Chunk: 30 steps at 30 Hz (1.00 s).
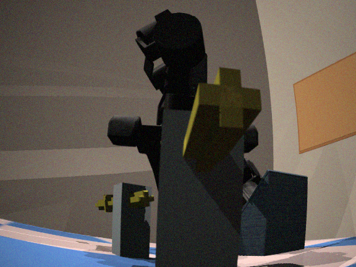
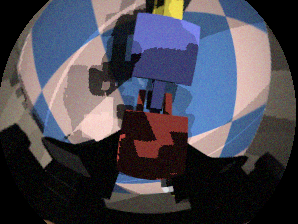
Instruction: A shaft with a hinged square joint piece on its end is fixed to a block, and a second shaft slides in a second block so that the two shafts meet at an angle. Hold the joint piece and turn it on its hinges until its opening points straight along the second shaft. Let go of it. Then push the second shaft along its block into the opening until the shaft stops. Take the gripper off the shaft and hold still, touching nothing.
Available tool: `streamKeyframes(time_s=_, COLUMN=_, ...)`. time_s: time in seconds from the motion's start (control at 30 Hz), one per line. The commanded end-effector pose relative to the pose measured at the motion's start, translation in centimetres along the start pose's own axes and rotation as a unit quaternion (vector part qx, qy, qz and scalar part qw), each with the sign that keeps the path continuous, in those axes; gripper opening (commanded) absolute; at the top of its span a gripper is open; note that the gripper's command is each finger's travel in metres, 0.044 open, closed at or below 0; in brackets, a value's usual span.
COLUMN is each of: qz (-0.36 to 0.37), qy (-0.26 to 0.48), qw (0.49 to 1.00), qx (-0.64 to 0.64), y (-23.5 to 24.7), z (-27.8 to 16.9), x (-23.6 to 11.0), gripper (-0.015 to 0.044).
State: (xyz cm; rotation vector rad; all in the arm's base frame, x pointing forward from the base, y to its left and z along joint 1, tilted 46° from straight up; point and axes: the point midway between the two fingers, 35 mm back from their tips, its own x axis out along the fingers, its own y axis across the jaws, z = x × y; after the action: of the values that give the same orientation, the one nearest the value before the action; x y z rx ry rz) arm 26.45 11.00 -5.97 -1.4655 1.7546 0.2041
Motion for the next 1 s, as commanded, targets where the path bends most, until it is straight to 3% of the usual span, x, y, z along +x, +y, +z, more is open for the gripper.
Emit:
streamKeyframes(time_s=0.0, qz=0.001, qy=-0.029, qw=0.999, qx=-0.017, y=-0.1, z=-0.1, x=0.2, gripper=0.0)
streamKeyframes(time_s=0.43, qz=0.008, qy=-0.143, qw=0.986, qx=-0.088, y=-0.8, z=-0.4, x=1.3, gripper=0.0)
streamKeyframes(time_s=0.97, qz=0.007, qy=-0.159, qw=0.982, qx=-0.098, y=-0.8, z=-0.4, x=1.4, gripper=0.0)
